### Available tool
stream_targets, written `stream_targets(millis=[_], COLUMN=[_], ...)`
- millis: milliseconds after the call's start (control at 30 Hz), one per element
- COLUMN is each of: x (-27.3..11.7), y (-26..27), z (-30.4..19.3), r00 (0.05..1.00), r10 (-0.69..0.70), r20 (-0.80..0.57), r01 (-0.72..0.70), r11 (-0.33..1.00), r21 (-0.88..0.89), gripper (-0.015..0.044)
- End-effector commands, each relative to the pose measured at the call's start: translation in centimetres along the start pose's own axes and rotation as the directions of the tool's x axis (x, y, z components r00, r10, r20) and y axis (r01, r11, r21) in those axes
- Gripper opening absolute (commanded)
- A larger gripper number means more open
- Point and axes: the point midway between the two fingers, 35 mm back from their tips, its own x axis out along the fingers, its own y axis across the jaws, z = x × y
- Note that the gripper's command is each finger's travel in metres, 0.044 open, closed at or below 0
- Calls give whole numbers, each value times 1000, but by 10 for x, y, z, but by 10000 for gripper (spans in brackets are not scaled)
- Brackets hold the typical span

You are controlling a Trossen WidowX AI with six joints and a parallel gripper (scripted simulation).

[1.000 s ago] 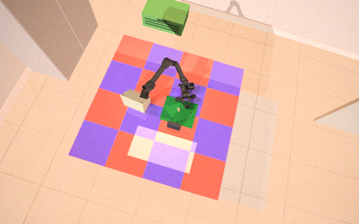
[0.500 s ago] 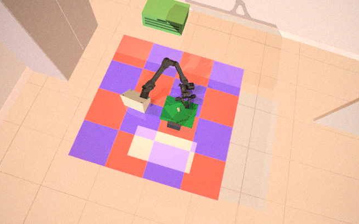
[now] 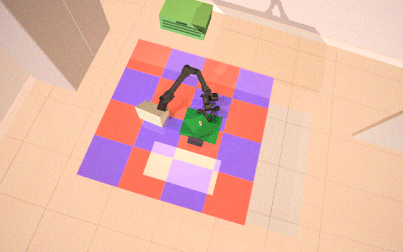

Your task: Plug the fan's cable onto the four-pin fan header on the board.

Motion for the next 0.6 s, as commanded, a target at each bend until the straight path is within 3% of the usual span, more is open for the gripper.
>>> stream_targets(millis=[0,33,300,567], x=[0,0,0,0], y=[0,0,0,0], z=[0,0,0,0], r00=[1000,1000,1000,1000], r10=[0,0,0,0], r20=[0,0,0,0], r01=[0,0,0,0], r11=[1000,1000,1000,1000], r21=[0,0,0,0], gripper=[0,0,205,205])
